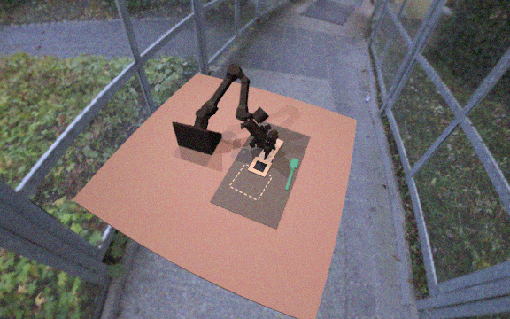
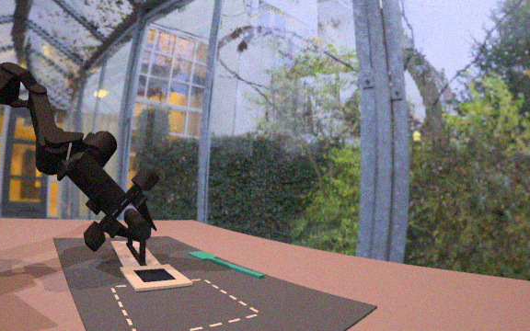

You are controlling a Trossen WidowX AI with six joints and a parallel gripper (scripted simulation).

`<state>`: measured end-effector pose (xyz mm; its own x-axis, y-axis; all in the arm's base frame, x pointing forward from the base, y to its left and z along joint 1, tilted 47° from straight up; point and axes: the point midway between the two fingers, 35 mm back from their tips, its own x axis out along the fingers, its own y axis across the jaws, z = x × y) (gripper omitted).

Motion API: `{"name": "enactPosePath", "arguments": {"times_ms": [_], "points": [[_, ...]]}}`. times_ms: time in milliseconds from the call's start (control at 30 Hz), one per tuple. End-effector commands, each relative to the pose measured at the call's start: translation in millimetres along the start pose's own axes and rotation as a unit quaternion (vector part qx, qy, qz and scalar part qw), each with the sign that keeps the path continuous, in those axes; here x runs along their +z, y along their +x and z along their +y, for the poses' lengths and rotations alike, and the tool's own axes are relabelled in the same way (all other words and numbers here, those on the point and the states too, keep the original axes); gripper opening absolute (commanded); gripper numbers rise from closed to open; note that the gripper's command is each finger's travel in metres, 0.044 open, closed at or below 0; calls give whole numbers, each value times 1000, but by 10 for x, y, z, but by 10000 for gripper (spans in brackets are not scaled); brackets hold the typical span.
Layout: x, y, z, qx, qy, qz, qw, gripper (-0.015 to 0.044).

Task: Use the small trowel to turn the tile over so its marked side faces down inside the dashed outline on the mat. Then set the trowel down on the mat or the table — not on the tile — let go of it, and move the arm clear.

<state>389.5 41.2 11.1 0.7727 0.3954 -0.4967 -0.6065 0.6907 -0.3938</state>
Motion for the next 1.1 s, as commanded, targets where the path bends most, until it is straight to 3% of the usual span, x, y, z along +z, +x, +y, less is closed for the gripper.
{"name": "enactPosePath", "arguments": {"times_ms": [0,1067], "points": [[22,-38,-71,-8,-22,19,1000,0],[-403,-367,-457,-8,-33,29,999,0]]}}
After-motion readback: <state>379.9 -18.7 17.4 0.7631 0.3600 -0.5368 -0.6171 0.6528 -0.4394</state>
